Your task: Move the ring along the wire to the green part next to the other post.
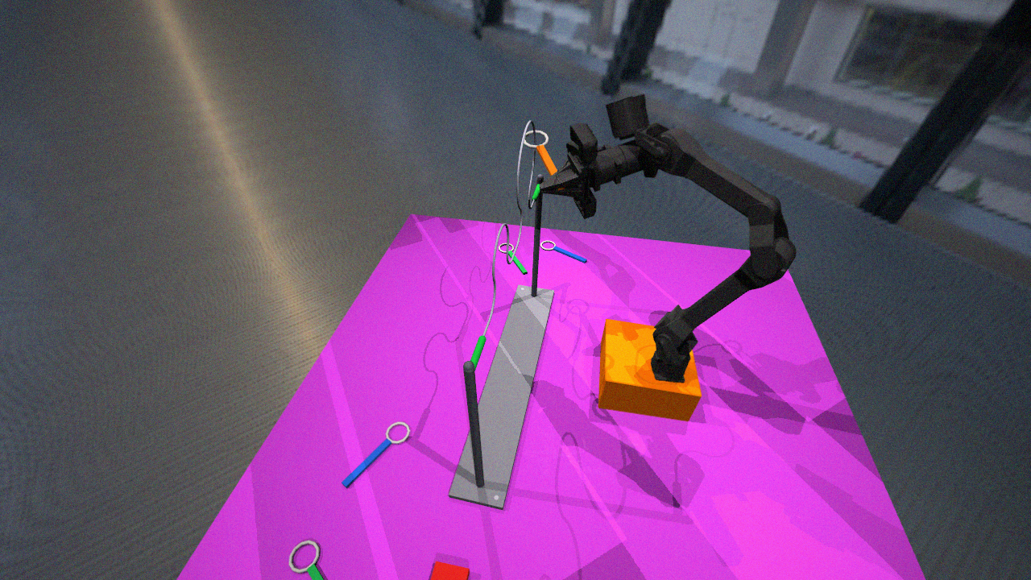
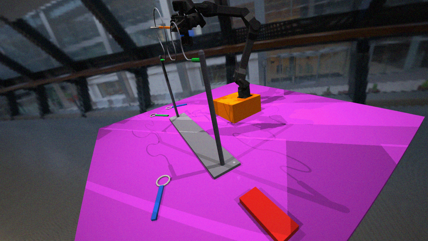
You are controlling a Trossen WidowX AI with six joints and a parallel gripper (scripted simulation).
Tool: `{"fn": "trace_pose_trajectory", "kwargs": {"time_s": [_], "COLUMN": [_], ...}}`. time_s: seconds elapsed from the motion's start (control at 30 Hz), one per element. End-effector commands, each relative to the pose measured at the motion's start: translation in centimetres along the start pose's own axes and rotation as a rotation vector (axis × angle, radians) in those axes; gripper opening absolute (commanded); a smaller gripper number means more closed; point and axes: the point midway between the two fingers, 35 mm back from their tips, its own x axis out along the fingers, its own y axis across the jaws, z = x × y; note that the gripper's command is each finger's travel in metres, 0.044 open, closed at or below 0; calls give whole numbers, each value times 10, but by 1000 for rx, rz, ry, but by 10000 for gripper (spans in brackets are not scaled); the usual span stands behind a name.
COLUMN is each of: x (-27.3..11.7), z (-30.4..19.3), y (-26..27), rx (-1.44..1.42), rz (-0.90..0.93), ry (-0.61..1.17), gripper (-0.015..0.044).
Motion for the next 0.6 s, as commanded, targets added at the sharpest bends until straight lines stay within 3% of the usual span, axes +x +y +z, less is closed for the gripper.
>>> {"fn": "trace_pose_trajectory", "kwargs": {"time_s": [0.0,0.57], "x": [2,2], "z": [1,2], "y": [-2,-9], "rx": [-41,-221], "rz": [-29,-146], "ry": [-4,-24], "gripper": [-150,-150]}}
